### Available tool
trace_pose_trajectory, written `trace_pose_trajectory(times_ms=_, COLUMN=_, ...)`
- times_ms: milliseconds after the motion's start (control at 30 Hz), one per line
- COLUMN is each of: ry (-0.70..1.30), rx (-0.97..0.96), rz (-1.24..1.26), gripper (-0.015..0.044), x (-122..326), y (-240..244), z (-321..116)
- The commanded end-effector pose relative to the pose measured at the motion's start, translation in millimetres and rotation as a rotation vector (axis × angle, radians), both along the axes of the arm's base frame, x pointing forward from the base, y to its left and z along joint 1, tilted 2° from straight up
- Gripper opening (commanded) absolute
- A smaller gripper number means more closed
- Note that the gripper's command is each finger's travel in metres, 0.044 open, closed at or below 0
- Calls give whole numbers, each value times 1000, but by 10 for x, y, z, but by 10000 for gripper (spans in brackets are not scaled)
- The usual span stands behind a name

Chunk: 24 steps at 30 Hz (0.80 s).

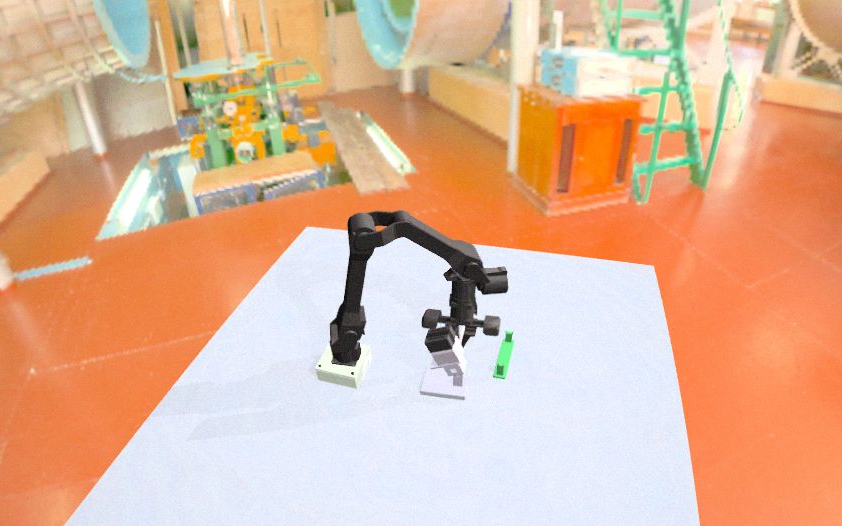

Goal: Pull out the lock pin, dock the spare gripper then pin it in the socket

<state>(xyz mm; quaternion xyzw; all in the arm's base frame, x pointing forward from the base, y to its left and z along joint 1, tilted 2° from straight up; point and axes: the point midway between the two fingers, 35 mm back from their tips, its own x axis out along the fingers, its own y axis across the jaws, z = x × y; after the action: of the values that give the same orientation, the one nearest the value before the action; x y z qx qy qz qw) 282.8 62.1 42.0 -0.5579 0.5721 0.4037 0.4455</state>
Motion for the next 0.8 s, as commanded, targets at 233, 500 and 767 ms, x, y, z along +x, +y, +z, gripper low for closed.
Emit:
trace_pose_trajectory(times_ms=233, ry=1, rx=-1, rz=2, gripper=0, x=0, y=-74, z=3)
trace_pose_trajectory(times_ms=500, ry=3, rx=0, rz=2, gripper=0, x=-3, y=-122, z=4)
trace_pose_trajectory(times_ms=767, ry=5, rx=0, rz=2, gripper=0, x=-7, y=-170, z=5)
